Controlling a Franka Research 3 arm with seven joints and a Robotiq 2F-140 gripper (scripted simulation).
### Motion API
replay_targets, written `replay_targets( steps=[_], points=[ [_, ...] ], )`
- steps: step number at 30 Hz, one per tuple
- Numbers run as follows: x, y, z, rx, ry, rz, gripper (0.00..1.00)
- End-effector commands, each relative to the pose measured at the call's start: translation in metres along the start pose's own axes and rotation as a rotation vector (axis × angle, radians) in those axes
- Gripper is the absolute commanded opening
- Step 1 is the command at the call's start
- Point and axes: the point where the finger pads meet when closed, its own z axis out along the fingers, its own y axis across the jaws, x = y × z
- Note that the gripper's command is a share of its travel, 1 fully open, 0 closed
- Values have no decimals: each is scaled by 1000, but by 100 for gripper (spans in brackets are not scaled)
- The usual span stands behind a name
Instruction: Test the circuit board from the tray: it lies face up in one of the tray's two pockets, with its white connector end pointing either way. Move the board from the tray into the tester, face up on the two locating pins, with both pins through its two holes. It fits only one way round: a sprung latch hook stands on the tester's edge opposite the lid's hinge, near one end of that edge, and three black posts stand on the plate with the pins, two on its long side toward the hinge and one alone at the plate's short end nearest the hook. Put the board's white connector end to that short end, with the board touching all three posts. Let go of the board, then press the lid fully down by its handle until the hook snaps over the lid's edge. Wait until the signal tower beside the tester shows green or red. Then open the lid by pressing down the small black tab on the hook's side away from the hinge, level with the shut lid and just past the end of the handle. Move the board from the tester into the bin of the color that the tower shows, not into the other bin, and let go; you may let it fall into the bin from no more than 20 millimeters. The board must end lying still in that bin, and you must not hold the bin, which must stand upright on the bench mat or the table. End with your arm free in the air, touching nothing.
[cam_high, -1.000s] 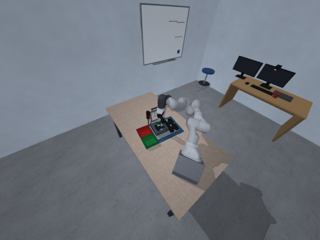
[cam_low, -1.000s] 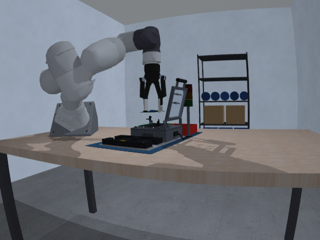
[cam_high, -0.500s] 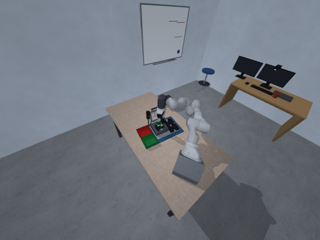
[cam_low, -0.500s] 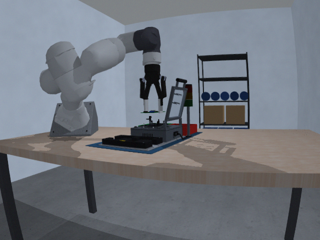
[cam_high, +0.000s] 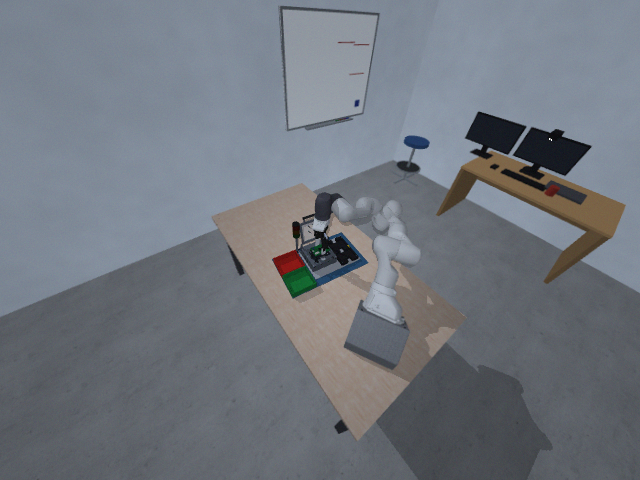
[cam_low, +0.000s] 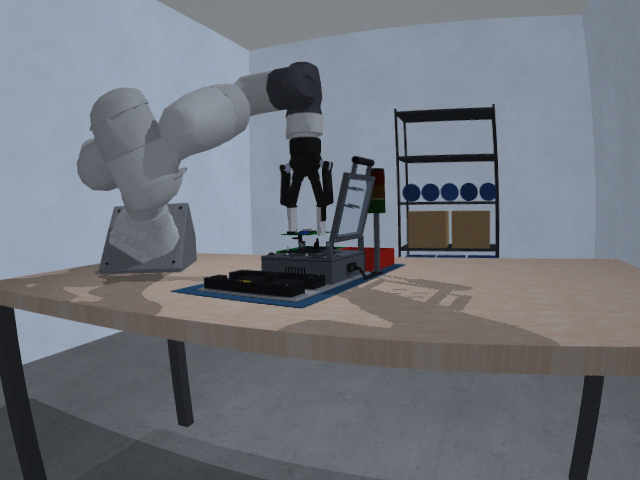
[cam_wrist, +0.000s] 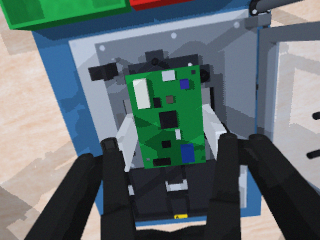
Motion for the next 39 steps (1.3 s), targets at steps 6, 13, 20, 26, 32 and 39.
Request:
replay_targets(
  steps=[6,13,20,26,32,39],
  points=[
    [3,1,14,-3,6,-4,46],
    [3,1,19,-3,6,-4,46],
    [3,1,22,-3,6,-4,46],
    [3,1,22,-3,6,-4,46],
    [3,1,22,-3,6,-4,46],
    [3,1,22,-3,6,-4,46]
  ],
)
